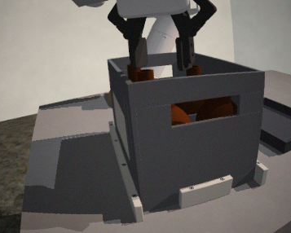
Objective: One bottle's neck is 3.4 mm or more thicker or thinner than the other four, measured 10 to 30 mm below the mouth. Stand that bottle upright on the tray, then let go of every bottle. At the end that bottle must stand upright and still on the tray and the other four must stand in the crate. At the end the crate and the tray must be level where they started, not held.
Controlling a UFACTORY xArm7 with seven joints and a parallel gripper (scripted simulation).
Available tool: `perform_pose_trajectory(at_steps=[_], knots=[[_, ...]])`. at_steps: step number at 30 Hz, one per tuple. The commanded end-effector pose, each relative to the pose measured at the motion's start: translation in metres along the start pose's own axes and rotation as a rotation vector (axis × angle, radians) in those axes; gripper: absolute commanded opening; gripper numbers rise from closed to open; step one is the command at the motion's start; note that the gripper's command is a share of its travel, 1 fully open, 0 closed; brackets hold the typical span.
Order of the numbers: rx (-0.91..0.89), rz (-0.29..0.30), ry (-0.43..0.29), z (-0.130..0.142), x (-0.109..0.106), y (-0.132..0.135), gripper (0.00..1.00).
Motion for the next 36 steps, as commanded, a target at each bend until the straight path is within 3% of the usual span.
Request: perform_pose_trajectory(at_steps=[1, 36], knots=[[0.000, -0.003, 0.004, 0.000, -0.002, 0.000, 0.65], [0.000, -0.003, 0.004, 0.000, 0.009, 0.000, 0.65]])
Point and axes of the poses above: the point where the finger pads meet when closed, its own x axis out along the fingers, its own y axis across the jaws, z = x × y, the point moved 6 cm from there along -x, back along the fingers, and after that the axes turned 2 degrees about x, right-handed, at the moved point
